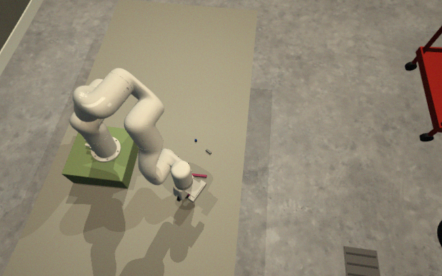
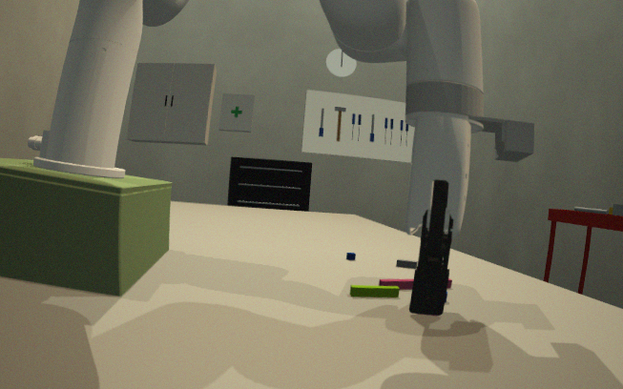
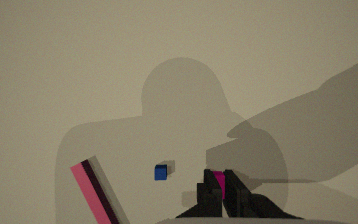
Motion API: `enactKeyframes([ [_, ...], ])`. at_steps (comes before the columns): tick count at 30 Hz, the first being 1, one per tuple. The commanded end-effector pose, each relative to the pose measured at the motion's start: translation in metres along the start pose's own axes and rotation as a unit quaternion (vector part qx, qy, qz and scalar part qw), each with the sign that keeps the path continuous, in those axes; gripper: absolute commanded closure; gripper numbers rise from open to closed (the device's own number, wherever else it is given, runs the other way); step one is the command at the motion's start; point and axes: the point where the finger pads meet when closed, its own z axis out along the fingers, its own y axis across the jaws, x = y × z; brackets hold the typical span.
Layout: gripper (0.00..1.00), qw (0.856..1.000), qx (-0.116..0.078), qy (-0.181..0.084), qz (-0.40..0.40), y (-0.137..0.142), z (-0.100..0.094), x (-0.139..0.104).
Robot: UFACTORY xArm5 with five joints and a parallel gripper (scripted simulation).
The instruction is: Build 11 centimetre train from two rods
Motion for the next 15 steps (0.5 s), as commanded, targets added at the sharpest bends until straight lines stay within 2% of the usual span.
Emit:
enactKeyframes([
  [1, 0.96, 1.0, 0.0, 0.001, 0.0, 0.0, -0.001, 0.001],
  [7, 0.96, 1.0, 0.0, 0.001, 0.0, -0.002, -0.015, 0.001],
  [15, 0.96, 1.0, 0.0, 0.001, 0.0, 0.004, -0.072, 0.001],
])
